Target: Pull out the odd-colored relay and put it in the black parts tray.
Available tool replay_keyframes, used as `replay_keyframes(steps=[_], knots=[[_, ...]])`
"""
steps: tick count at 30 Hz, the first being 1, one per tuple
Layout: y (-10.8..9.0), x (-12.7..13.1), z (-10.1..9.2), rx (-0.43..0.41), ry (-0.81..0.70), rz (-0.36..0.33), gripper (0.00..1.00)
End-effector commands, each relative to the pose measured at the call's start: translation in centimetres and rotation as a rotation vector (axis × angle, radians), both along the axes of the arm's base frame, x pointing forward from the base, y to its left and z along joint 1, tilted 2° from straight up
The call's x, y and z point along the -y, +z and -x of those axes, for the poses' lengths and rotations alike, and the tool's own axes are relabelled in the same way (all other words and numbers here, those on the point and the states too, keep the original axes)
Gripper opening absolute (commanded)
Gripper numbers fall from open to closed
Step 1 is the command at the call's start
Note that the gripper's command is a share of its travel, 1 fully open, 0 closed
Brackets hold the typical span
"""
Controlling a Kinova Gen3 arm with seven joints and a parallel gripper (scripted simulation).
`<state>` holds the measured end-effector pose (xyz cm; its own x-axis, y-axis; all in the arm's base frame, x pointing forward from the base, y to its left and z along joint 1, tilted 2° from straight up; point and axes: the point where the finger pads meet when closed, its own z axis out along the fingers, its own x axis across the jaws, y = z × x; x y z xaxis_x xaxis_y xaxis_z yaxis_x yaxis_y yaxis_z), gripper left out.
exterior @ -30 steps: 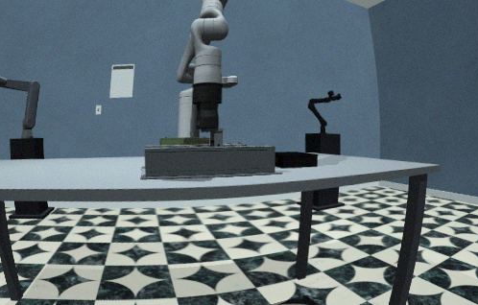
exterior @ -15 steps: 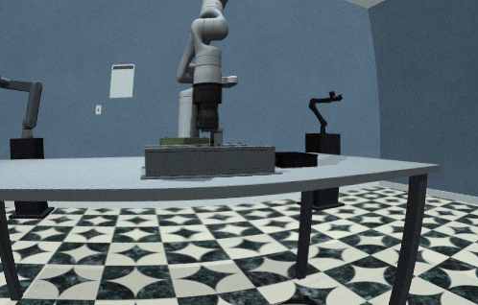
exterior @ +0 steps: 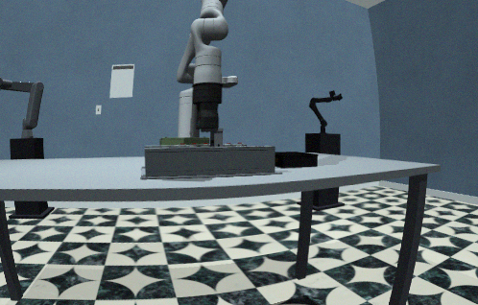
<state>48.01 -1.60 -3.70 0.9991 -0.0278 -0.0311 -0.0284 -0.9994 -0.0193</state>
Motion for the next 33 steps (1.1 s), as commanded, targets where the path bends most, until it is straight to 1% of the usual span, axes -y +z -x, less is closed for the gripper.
replay_keyframes(steps=[1, 16, 33], knots=[[0.09, 0.01, -0.07, 0.003, 0.0, 0.0, 0.0], [0.1, 0.0, 0.0, 0.03, -0.001, 0.001, 0.0], [0.11, 0.01, -0.07, 0.002, 0.0, 0.0, 0.0]])
